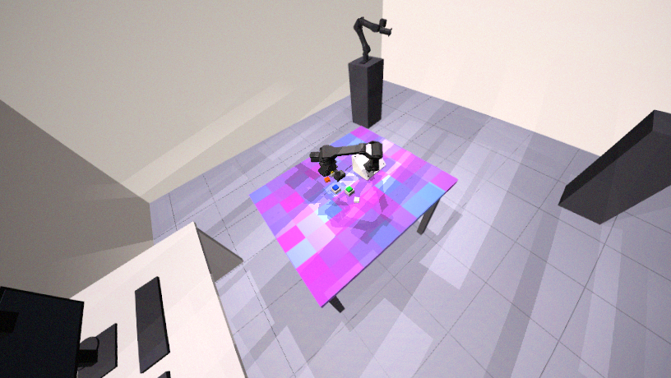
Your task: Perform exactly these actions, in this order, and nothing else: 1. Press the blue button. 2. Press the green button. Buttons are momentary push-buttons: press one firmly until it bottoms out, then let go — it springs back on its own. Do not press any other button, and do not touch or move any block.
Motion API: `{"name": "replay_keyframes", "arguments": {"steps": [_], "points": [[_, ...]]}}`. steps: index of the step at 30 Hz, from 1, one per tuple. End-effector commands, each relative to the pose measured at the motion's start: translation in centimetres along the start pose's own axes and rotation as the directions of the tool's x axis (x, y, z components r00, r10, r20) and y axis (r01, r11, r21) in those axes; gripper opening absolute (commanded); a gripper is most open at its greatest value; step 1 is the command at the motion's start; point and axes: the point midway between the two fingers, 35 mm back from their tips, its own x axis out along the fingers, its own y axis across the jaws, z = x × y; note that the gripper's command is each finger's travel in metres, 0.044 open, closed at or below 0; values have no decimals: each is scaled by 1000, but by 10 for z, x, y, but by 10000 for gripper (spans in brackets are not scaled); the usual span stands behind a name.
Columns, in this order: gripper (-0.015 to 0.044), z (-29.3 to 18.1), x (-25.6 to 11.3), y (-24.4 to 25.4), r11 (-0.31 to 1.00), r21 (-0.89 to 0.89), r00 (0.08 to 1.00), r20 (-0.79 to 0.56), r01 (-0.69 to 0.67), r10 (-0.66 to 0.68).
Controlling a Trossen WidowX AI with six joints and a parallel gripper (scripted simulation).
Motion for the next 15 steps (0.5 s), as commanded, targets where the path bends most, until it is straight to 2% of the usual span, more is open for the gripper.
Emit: {"name": "replay_keyframes", "arguments": {"steps": [1, 3, 7, 15], "points": [[400, 2, -4, 0, 1000, 2, 999, 18, -27, 27], [348, 3, 6, 0, 1000, 2, 999, 18, -26, 26], [242, 3, 55, 2, 1000, 2, 999, 19, -29, 29], [32, 3, 57, 3, 1000, 2, 999, 19, -29, 29]]}}
